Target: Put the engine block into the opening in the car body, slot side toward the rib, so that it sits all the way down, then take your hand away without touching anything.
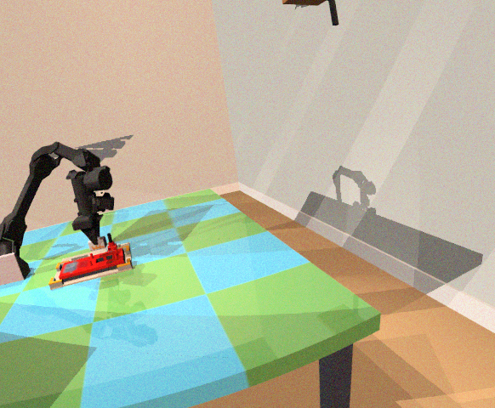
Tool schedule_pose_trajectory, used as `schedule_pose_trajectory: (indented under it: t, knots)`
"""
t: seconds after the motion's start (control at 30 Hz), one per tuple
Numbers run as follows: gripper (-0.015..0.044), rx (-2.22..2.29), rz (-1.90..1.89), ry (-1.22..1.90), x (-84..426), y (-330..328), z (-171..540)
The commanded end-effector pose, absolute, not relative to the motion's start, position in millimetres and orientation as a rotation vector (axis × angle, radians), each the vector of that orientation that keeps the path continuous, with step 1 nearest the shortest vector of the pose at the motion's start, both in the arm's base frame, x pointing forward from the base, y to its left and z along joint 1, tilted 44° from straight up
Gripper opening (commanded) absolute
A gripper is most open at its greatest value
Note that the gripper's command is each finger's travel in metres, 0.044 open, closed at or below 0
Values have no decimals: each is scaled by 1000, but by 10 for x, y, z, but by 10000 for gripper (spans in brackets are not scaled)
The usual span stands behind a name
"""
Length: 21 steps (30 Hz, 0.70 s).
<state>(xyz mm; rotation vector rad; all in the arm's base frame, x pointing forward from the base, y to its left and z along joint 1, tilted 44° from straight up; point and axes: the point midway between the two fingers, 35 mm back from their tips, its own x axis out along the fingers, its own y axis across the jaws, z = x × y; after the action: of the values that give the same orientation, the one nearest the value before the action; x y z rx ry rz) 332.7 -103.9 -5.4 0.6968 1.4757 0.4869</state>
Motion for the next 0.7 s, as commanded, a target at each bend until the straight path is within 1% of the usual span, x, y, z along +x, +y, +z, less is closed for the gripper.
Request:
schedule_pose_trajectory:
  t: [0.0, 0.1, 0.3, 0.67]
  knots:
    - [0, 608, 568, 1431, 3397, -1075, -177]
    - [0, 581, 593, 1419, 3411, -1082, -223]
    - [157, 539, 629, 1399, 3418, -1087, -222]
    - [159, 567, 605, 1412, 3416, -1086, -226]
